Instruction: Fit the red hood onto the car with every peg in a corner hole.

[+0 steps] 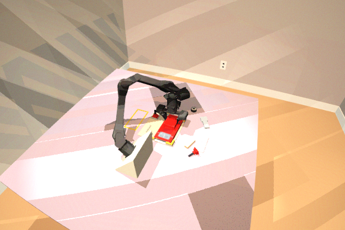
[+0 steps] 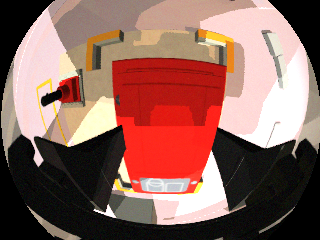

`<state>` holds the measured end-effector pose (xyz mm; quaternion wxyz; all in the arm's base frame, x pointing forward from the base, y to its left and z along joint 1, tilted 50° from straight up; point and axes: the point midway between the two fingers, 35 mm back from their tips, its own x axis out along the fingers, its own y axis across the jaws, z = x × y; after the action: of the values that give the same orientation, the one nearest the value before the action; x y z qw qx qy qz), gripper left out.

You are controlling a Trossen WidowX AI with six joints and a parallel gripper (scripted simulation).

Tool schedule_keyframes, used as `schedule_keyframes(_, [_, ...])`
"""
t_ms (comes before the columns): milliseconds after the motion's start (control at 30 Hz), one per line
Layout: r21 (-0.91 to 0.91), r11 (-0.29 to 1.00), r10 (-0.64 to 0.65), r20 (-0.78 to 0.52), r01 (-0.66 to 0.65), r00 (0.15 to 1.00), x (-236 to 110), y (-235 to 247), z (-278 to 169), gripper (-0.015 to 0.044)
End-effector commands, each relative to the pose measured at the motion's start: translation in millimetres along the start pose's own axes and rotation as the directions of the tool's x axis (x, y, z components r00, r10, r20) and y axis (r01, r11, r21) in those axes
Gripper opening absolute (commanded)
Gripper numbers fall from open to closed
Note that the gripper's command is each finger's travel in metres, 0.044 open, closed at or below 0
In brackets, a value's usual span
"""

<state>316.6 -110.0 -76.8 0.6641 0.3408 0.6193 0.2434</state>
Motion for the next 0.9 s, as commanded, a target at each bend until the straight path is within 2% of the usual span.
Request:
schedule_keyframes(0, [0.0,1.0,0.0,0.0,0.0,1.0,0.0,0.0,0.1,0.0315])
schedule_keyframes(167, [0.0,1.0,0.0,0.0,0.0,1.0,0.0,0.0,0.1,0.044])
schedule_keyframes(300, [0.0,1.0,-0.001,0.0,0.001,1.0,-9.0,-0.5,1.0,0.044])
schedule_keyframes(567, [0.001,1.0,-0.003,0.0,0.003,1.0,-71.0,-0.6,0.1,0.044])
schedule_keyframes(867, [0.001,1.0,-0.003,0.0,0.003,1.0,-72.7,-0.5,-0.1,0.044])
